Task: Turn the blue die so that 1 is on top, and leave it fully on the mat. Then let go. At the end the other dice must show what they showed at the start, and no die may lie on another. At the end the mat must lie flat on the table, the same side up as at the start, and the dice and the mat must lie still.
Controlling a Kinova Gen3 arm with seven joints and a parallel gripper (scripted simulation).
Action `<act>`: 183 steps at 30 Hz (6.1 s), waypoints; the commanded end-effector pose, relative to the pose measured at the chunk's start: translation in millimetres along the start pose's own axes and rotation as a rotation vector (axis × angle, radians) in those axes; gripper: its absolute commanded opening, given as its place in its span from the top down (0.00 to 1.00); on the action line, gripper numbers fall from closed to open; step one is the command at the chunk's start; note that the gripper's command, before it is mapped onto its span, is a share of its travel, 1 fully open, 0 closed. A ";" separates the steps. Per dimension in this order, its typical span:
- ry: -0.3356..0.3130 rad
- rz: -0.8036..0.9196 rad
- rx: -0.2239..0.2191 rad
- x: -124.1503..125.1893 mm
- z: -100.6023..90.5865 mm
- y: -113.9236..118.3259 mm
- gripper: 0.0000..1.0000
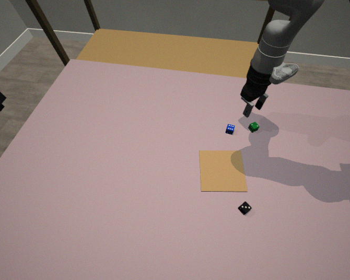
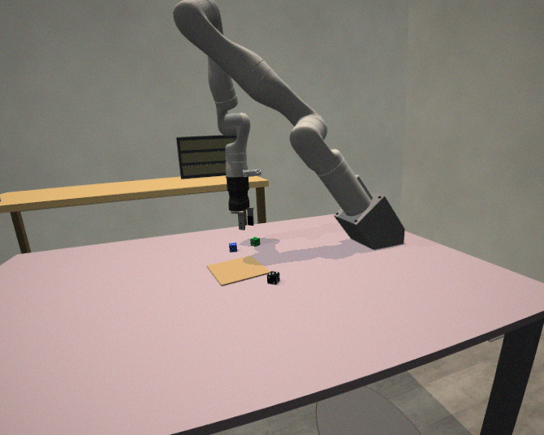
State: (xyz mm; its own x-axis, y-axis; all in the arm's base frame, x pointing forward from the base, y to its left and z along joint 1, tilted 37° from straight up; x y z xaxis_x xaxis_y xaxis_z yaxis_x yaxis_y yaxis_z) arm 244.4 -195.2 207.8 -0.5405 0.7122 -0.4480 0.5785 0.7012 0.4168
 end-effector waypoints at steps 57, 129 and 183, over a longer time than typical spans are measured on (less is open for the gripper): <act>0.014 0.004 -0.002 3.8 21.9 -0.6 0.00; 0.014 0.004 -0.002 -41.5 22.4 71.8 0.00; 0.014 0.004 -0.002 -41.6 17.8 71.8 0.00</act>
State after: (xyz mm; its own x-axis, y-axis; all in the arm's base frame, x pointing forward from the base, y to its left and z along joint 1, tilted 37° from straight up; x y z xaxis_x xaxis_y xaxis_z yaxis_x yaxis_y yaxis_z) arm 319.7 -174.7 240.4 -0.5482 0.7163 -0.4317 0.5803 0.6975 0.4204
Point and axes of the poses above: the point where the finger pads meet when closed, its own z axis out along the fingers, its own y axis across the jaws, x = y × z, the point moved 7 cm from there along -z, back along the fingers, and after that the axes turned 3 degrees about -z, right-handed, at the moved point
